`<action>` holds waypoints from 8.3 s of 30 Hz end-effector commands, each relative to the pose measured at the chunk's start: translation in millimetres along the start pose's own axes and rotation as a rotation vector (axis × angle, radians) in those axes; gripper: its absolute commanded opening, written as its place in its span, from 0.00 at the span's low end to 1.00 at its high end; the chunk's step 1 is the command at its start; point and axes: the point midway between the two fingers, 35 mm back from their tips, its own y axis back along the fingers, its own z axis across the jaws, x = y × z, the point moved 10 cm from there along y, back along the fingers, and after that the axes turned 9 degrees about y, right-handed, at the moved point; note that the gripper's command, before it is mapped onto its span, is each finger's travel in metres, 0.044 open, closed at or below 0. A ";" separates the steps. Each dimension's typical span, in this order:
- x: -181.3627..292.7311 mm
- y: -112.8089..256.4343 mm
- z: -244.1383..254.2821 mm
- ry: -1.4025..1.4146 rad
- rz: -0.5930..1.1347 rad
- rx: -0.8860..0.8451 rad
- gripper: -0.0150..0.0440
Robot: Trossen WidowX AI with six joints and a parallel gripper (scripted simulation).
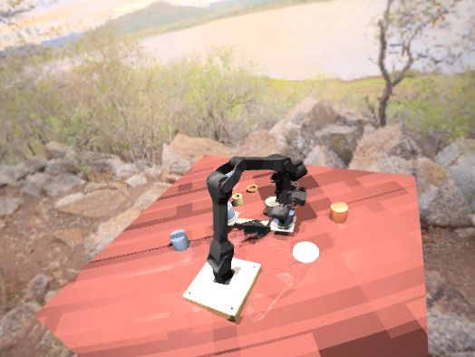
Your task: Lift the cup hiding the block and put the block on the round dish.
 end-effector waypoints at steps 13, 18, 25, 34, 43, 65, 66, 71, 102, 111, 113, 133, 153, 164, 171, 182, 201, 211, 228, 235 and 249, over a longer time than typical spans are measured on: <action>-3.2 27.0 1.5 0.001 -0.023 -0.018 0.25; -3.0 33.5 1.3 0.001 -0.023 -0.018 0.25; -2.5 42.6 0.9 0.001 -0.023 -0.018 0.25; -1.6 54.3 -0.1 0.001 -0.023 -0.018 0.25; -0.3 66.0 -1.4 0.001 -0.023 -0.017 0.25; 4.0 92.2 -5.7 0.001 -0.023 -0.017 0.25; 3.4 85.1 -5.1 -0.003 -0.010 -0.009 0.25; 3.4 85.1 -5.1 -0.003 -0.010 -0.009 0.25; 3.4 85.1 -5.1 -0.003 -0.010 -0.009 0.25; 3.4 85.1 -5.1 -0.003 -0.010 -0.009 0.25; 3.4 85.1 -5.1 -0.003 -0.010 -0.009 0.25; -41.7 59.8 -56.3 0.022 -0.024 -0.005 0.25; -85.3 17.9 -156.7 0.017 -0.032 0.003 0.25; -91.3 -5.5 -215.6 0.000 -0.032 0.004 0.25; -92.0 -13.9 -216.5 0.000 -0.032 0.004 0.25; -92.4 -45.3 -216.7 0.000 -0.032 0.004 0.25; -94.1 -58.5 -216.6 0.000 -0.037 0.001 0.43; -94.1 -58.5 -216.6 0.000 -0.037 0.001 0.88; -88.9 -0.1 -191.8 0.067 -0.034 0.004 0.78; -65.3 20.0 -109.2 0.302 -0.044 -0.003 0.69; 15.5 46.3 -3.3 0.643 -0.026 -0.010 0.69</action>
